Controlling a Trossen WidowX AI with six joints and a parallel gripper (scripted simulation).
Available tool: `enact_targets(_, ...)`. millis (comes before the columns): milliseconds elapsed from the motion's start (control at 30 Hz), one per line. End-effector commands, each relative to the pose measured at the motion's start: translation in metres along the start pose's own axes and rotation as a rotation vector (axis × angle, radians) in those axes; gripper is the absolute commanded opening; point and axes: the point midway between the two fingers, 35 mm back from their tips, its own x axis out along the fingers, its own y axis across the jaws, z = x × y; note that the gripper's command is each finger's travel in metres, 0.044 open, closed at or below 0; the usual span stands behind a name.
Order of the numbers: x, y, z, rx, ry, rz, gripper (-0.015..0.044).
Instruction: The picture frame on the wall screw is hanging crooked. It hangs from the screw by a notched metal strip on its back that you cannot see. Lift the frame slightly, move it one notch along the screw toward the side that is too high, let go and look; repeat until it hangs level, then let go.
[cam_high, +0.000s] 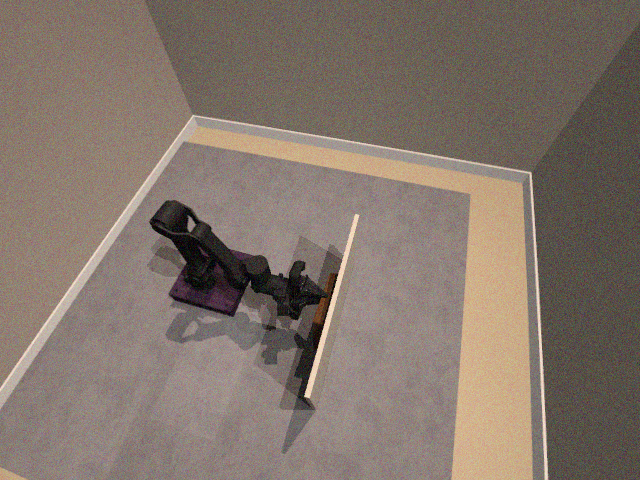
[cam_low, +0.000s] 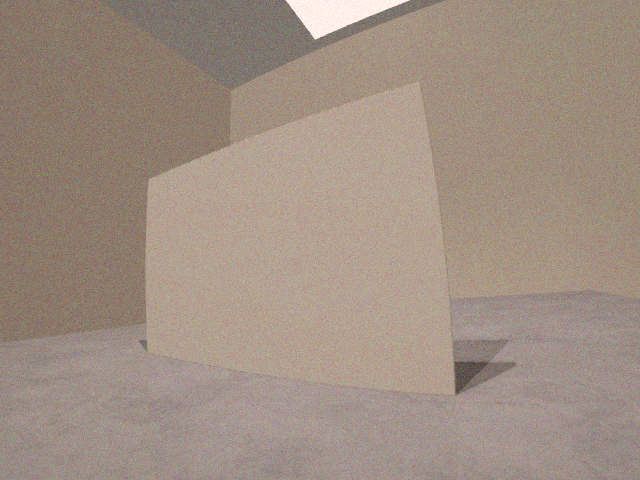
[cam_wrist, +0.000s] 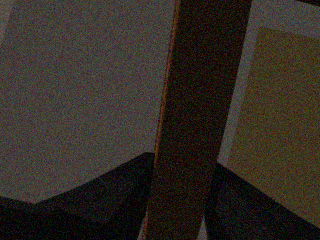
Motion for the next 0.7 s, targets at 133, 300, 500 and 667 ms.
enact_targets(133,0.0001,0.0006,0.0005,0.0,-0.003,0.001,0.0023)
enact_targets(300,0.0001,0.0006,0.0005,0.0,-0.003,0.001,0.0)
enact_targets(500,0.0001,0.0012,0.0002,0.0,-0.003,0.001,0.0)
enact_targets(667,0.0001,0.0027,0.0,0.0,-0.003,0.001,0.0)
